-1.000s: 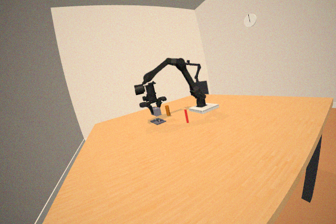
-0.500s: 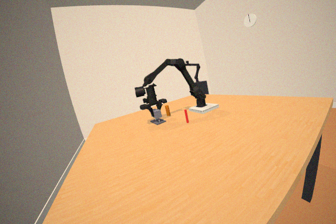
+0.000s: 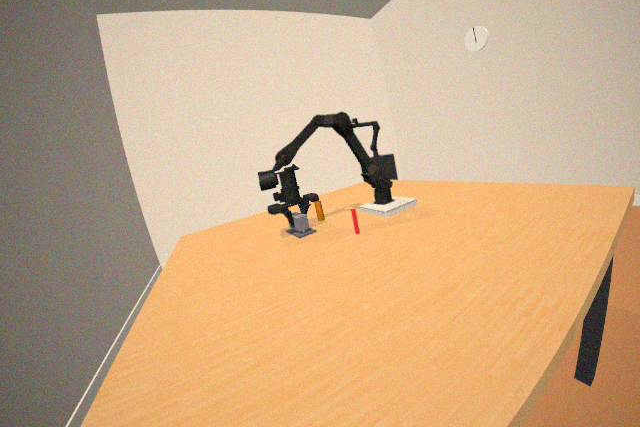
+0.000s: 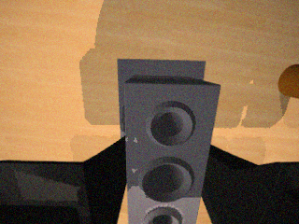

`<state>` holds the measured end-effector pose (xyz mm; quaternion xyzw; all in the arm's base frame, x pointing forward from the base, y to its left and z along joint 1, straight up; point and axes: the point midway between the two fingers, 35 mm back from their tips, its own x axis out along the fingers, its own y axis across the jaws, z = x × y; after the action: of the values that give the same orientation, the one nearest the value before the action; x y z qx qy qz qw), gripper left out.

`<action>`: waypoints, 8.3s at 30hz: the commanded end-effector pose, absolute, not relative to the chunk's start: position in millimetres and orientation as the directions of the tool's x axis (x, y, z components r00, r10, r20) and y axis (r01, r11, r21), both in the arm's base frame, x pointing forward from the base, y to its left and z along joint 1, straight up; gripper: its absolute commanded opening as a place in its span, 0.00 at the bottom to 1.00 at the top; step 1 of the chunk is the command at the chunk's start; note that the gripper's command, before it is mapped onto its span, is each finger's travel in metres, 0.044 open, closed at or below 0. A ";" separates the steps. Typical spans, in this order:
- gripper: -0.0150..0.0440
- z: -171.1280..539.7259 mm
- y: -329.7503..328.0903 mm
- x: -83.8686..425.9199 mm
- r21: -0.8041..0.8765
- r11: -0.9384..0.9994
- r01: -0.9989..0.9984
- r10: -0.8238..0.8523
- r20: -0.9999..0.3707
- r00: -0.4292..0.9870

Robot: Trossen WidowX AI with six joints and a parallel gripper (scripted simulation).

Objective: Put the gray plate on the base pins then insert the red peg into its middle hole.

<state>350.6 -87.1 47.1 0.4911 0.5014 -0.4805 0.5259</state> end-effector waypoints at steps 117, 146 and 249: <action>0.96 55.7 120.2 237.1 0.018 0.473 0.881 0.005 -1.000 0.018; 0.25 55.7 120.2 237.1 0.018 0.473 0.881 0.005 -1.000 0.018; 0.25 135.0 -58.1 344.3 0.019 0.469 0.883 -0.013 -1.000 0.028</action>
<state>342.8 -50.6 137.0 0.3695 0.5914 -0.3633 0.6179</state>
